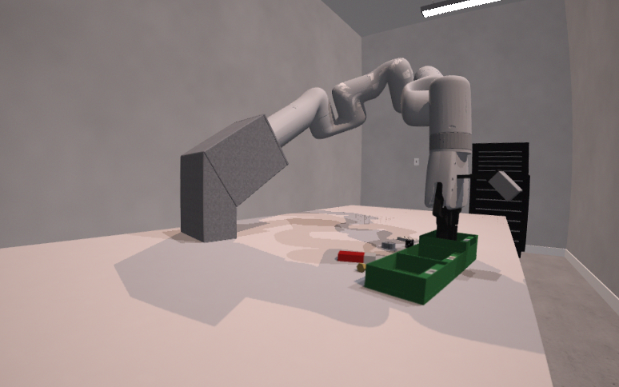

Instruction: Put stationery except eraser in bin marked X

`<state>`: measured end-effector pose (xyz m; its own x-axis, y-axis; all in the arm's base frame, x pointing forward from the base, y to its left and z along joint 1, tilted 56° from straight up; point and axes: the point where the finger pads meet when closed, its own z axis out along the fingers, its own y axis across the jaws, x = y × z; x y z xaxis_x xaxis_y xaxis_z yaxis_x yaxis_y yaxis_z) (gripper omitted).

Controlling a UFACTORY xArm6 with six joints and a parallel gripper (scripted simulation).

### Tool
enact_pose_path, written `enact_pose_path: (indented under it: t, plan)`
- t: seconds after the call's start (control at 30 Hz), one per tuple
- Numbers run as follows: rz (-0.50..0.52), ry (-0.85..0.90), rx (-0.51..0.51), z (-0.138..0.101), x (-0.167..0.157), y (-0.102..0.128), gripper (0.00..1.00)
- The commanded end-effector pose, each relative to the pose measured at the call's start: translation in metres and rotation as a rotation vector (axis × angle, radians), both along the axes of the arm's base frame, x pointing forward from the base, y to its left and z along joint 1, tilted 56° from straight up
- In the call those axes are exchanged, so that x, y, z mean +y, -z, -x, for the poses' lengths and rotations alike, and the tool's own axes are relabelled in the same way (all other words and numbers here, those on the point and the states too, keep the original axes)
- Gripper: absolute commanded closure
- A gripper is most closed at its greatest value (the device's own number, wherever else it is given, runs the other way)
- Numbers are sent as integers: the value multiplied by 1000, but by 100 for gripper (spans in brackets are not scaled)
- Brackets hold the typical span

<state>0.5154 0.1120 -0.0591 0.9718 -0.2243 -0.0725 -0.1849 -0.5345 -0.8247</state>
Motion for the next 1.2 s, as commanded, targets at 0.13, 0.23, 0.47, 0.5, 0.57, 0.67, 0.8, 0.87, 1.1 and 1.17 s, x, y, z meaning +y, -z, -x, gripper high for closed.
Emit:
enact_pose_path:
  t: [0.13, 0.23, 0.47, 0.5, 0.57, 0.67, 0.8, 0.87, 1.1, 1.17]
  plan:
    - [1, 2, -2, 0, -7, -5, 93]
    - [1, 2, -2, 1, -11, -7, 93]
    - [1, 2, -2, 3, -20, -14, 93]
    - [1, 2, -2, 3, -24, -16, 93]
    - [1, 2, -2, 4, -30, -21, 93]
    - [1, 2, -2, 5, -33, -23, 93]
    - [1, 2, -2, 7, -43, -29, 93]
    - [1, 2, -2, 7, -43, -29, 93]
    - [1, 2, -2, 15, -90, -62, 93]
    - [1, 2, -2, 18, -104, -71, 93]
